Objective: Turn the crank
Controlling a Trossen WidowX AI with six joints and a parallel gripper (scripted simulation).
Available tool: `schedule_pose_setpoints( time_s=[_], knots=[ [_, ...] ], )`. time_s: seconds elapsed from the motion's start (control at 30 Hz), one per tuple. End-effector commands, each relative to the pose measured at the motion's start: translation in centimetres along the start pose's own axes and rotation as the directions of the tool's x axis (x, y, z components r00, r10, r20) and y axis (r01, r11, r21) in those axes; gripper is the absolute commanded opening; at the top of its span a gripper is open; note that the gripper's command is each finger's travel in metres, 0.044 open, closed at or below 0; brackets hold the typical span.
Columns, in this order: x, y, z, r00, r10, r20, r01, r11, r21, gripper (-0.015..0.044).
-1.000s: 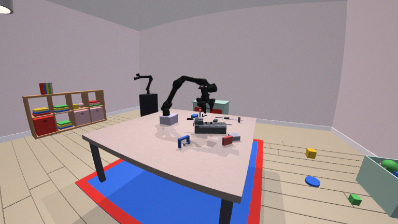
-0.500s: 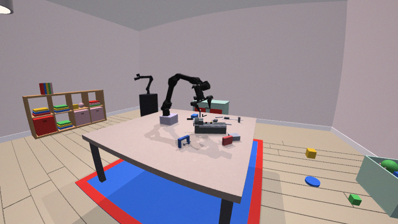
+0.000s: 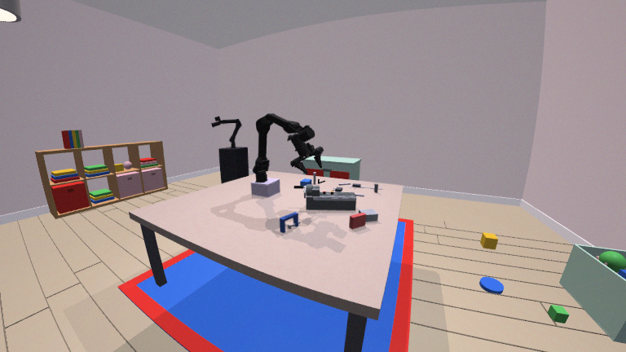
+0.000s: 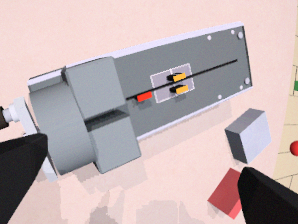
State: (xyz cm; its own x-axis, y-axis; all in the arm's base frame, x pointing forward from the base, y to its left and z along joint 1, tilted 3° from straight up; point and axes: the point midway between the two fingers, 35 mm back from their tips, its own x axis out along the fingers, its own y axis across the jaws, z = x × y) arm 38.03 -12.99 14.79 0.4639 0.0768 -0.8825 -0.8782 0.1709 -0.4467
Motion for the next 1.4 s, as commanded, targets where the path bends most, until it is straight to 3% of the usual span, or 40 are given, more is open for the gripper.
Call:
schedule_pose_setpoints(
  time_s=[0.0,0.3,0.63,0.87,1.37],
  knots=[
    [-0.3,1.2,-0.2,1.0,-0.021,0.022,0.017,0.987,0.161,0.044],
    [-1.6,3.9,-0.6,0.991,-0.118,0.062,0.062,0.818,0.572,0.044],
    [-2.7,7.1,-0.5,0.969,-0.228,0.096,0.02,0.459,0.888,0.044],
    [-2.5,7.2,-0.6,0.969,-0.229,0.096,0.02,0.457,0.889,0.044],
    [2.2,10.3,-1.6,0.965,-0.244,0.1,0.005,0.397,0.918,0.044]
  ],
)
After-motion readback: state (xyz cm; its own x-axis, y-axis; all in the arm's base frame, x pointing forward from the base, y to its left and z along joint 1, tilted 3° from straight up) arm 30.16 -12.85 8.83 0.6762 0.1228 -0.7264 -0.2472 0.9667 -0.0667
